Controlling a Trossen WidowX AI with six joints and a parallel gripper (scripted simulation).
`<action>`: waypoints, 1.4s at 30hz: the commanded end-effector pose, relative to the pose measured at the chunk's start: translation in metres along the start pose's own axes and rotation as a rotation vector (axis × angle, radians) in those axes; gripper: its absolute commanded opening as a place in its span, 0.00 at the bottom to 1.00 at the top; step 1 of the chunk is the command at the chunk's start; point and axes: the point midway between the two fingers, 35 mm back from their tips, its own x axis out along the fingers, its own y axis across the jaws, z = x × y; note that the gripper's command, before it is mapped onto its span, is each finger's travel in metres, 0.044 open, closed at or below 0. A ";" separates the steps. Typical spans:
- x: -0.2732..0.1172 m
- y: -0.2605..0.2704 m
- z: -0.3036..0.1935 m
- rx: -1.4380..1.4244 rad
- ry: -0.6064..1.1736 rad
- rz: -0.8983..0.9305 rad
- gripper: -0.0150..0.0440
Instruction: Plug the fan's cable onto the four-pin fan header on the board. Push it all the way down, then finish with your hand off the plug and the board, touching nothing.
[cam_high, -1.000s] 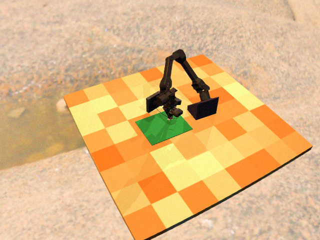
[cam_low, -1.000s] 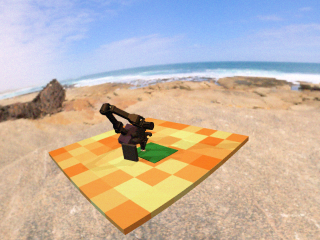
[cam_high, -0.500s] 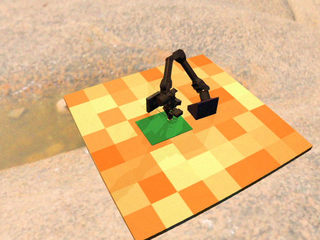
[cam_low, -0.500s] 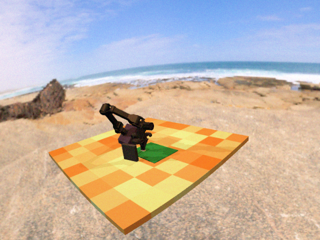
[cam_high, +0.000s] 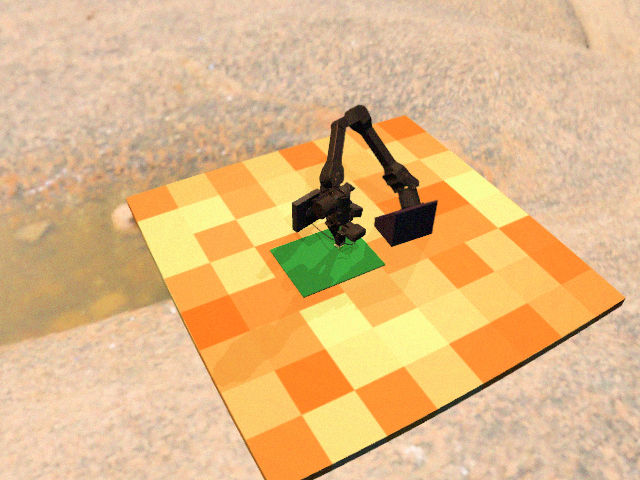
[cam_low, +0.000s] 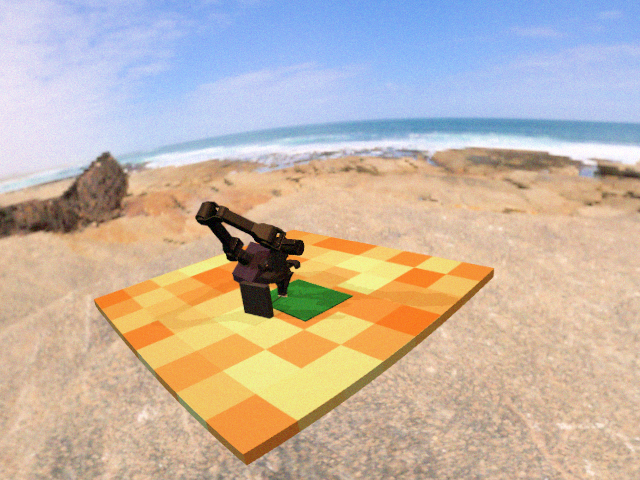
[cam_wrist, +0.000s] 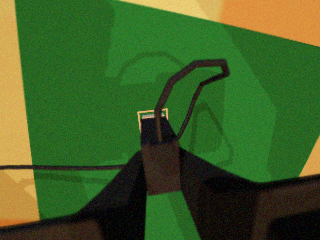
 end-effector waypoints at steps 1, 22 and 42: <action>0.005 0.002 -0.001 0.009 -0.005 0.002 0.25; -0.055 0.000 -0.001 0.009 -0.005 0.000 0.69; -0.056 -0.016 -0.120 0.014 0.001 -0.001 0.69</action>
